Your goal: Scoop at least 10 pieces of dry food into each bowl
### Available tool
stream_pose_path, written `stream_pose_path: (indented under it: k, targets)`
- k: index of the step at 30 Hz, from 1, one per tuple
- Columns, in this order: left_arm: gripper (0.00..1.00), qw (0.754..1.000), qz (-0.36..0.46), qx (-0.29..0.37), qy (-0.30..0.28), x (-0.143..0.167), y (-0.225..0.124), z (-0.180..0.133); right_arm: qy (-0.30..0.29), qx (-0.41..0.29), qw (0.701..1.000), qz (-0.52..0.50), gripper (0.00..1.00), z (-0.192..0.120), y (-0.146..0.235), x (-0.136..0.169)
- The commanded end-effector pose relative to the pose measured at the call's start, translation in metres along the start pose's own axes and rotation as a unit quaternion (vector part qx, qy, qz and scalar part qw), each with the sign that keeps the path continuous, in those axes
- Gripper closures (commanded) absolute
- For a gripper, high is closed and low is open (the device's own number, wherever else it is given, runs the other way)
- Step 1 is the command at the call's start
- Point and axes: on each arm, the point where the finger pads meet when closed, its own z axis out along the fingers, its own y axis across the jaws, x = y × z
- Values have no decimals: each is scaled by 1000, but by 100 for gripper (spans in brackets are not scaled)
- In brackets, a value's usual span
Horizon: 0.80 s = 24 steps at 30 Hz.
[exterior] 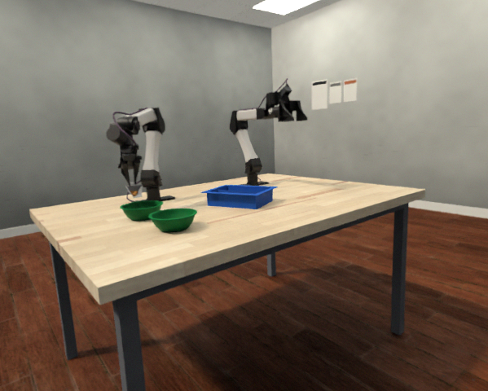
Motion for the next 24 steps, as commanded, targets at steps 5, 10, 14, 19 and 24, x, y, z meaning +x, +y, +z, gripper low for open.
stream_pose_path:
  k: [5, 10, 14, 19, 24]
  targets:
    - [0, 1000, 0, 0, -19, -16, 0, -2, -12, 11, 999, -40, 100, -10, -8, -17]
    - [0, 1000, 0, 0, -19, -16, 0, -2, -5, 9, 998, -57, 100, -10, -10, -20]
    - [0, 1000, 0, 0, -19, -16, 0, -2, -17, 13, 998, -65, 100, -14, -10, -24]
    - [0, 1000, 0, 0, -19, -16, 0, -2, 2, 9, 997, -79, 100, -11, -13, -22]
    - [0, 1000, 0, 0, -19, -16, 0, -2, 3, 11, 995, -96, 100, -11, -16, -26]
